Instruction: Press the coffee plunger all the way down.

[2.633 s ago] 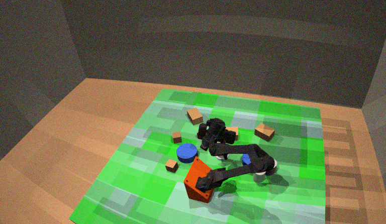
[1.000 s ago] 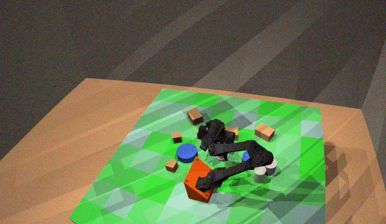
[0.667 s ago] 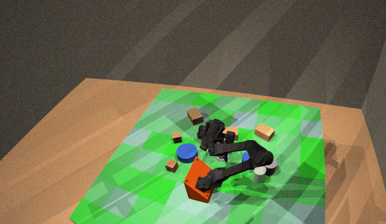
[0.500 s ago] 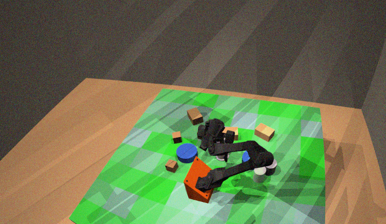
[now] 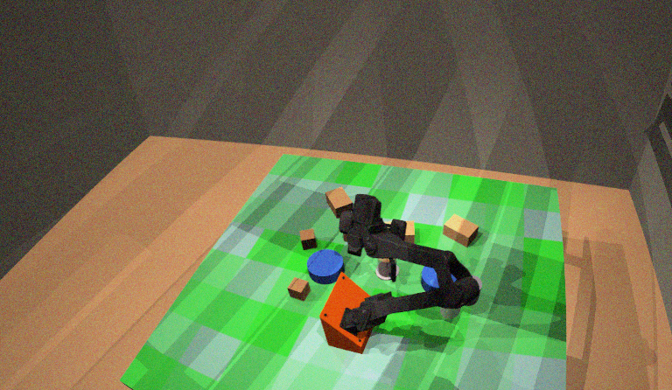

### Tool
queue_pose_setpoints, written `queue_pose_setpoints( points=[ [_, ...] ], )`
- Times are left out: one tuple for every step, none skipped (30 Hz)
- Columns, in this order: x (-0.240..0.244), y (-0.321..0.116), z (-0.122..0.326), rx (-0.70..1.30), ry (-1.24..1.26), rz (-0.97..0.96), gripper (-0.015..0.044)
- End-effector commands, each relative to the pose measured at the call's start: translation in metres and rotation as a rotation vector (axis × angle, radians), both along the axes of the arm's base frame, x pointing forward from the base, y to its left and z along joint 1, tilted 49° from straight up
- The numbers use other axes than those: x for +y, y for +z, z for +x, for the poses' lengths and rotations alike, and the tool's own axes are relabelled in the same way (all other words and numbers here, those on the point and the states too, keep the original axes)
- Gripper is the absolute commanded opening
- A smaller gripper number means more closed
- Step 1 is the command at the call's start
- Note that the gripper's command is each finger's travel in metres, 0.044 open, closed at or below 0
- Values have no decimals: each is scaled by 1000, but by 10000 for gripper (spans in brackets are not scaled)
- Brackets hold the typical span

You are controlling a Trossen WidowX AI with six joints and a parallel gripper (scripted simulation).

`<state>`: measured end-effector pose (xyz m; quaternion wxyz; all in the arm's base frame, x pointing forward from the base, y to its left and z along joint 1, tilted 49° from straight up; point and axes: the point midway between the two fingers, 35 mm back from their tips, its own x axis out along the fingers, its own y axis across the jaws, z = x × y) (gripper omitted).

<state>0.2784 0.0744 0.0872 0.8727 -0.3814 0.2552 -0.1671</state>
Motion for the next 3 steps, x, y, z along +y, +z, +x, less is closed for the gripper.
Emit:
queue_pose_setpoints(
  points=[
    [15, 36, -12, -41, -17, -6, 440],
    [15, 36, -12, -41, -17, -6, 440],
    [15, 36, -12, -41, -17, -6, 440]
  ],
)
